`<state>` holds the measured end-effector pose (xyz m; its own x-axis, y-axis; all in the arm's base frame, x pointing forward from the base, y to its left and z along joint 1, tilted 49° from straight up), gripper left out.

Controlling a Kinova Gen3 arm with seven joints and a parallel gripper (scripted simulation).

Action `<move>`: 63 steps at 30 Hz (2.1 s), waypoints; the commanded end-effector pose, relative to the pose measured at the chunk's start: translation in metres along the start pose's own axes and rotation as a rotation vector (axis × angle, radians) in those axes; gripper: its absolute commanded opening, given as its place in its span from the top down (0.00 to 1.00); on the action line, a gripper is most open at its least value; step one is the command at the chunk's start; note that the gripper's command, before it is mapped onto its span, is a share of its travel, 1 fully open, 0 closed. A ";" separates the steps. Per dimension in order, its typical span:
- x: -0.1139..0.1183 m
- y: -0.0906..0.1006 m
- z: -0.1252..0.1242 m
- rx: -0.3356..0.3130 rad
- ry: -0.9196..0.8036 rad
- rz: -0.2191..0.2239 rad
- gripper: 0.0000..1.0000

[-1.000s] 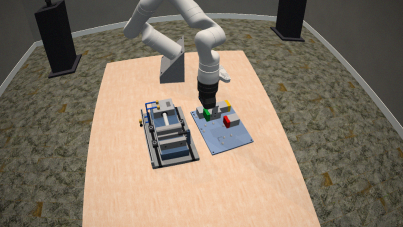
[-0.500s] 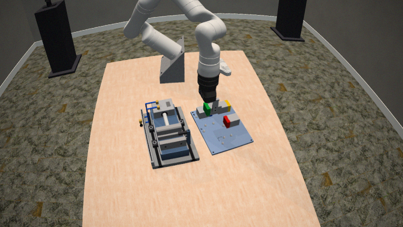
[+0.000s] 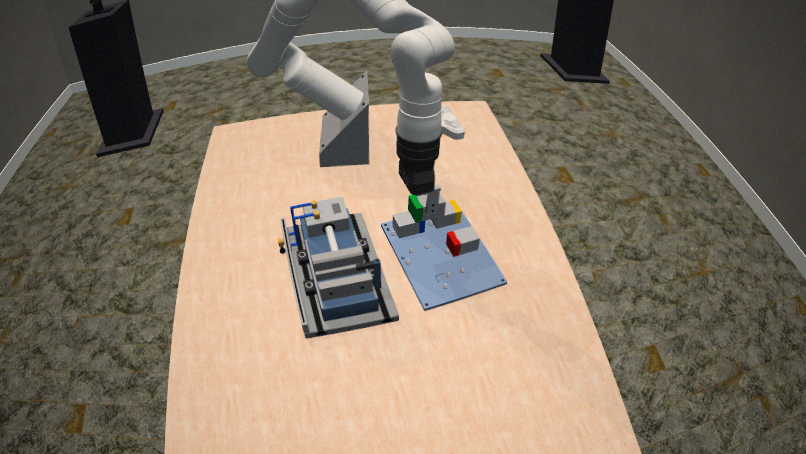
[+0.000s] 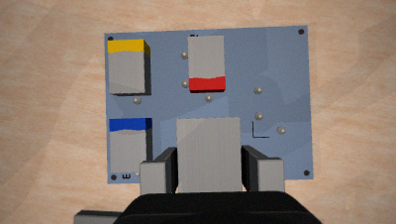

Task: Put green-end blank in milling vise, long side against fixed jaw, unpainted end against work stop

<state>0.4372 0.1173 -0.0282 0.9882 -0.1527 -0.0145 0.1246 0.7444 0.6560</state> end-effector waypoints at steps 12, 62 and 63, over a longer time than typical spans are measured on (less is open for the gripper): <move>0.002 0.012 -0.002 0.006 0.001 0.007 1.00; 0.001 0.000 -0.001 0.008 0.001 0.009 1.00; 0.001 0.000 -0.001 0.008 0.001 0.009 1.00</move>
<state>0.4378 0.1169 -0.0298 0.9891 -0.1468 -0.0106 0.1171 0.7413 0.6609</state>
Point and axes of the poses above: the point where the finger pads meet when closed, its own y axis back along the fingers, its own x axis across the jaws, z = x × y, the point moved 9 cm from there along y, back along the fingers, and after that the axes turned 15 degrees about -y, right-handed, at the moved point
